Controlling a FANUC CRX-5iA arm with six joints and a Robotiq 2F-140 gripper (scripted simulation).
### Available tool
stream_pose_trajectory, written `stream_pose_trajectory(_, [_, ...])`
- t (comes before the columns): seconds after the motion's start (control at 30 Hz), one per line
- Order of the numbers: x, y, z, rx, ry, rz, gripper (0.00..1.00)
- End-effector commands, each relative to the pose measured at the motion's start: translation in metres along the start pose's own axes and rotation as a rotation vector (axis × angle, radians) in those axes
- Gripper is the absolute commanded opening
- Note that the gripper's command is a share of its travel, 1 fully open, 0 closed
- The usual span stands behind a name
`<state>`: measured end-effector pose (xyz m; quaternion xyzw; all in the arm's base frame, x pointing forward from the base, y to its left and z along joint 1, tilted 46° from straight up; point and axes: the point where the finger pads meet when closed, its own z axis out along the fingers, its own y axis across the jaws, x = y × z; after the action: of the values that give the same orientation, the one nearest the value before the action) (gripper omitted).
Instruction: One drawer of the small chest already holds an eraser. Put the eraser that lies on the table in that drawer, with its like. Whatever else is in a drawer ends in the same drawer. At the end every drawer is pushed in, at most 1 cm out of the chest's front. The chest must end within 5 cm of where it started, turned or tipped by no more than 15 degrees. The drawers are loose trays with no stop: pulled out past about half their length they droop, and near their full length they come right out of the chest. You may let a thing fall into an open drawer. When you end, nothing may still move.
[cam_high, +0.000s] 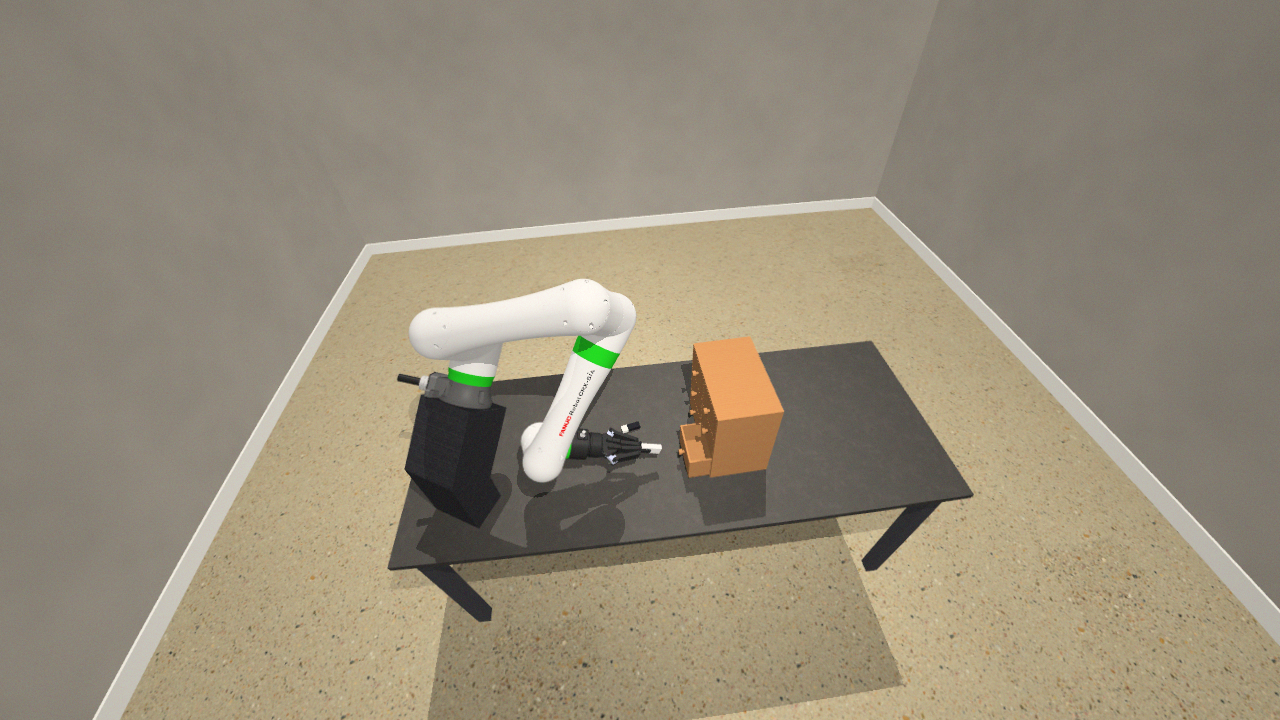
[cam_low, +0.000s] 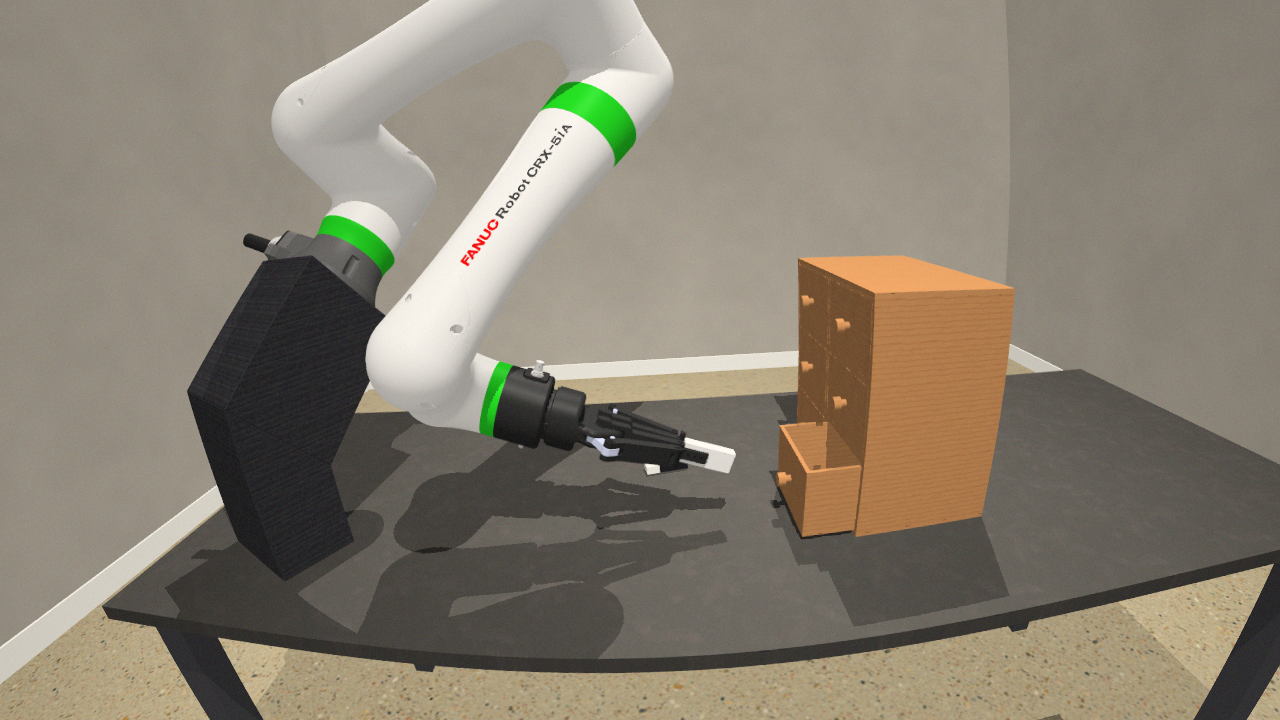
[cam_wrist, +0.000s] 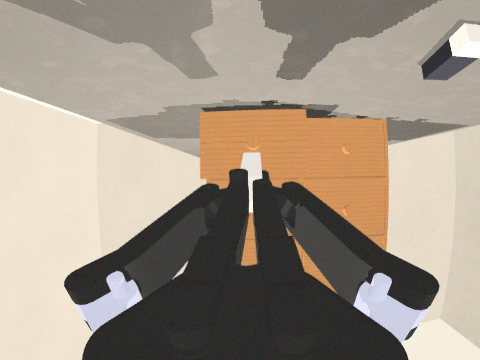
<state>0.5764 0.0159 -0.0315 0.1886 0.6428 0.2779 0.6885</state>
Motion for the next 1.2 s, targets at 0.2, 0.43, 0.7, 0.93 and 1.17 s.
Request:
stream_pose_trajectory(0.2, [0.022, 0.000, 0.029, 0.000, 0.000, 0.000, 0.00])
stream_pose_trajectory(0.43, [0.024, 0.000, 0.032, 0.000, 0.000, 0.000, 0.00])
stream_pose_trajectory(0.7, [0.024, 0.000, 0.032, 0.000, 0.000, 0.000, 0.00])
stream_pose_trajectory(0.93, [0.024, 0.000, 0.032, 0.000, 0.000, 0.000, 0.00])
stream_pose_trajectory(1.17, [0.024, 0.000, 0.032, 0.000, 0.000, 0.000, 0.00])
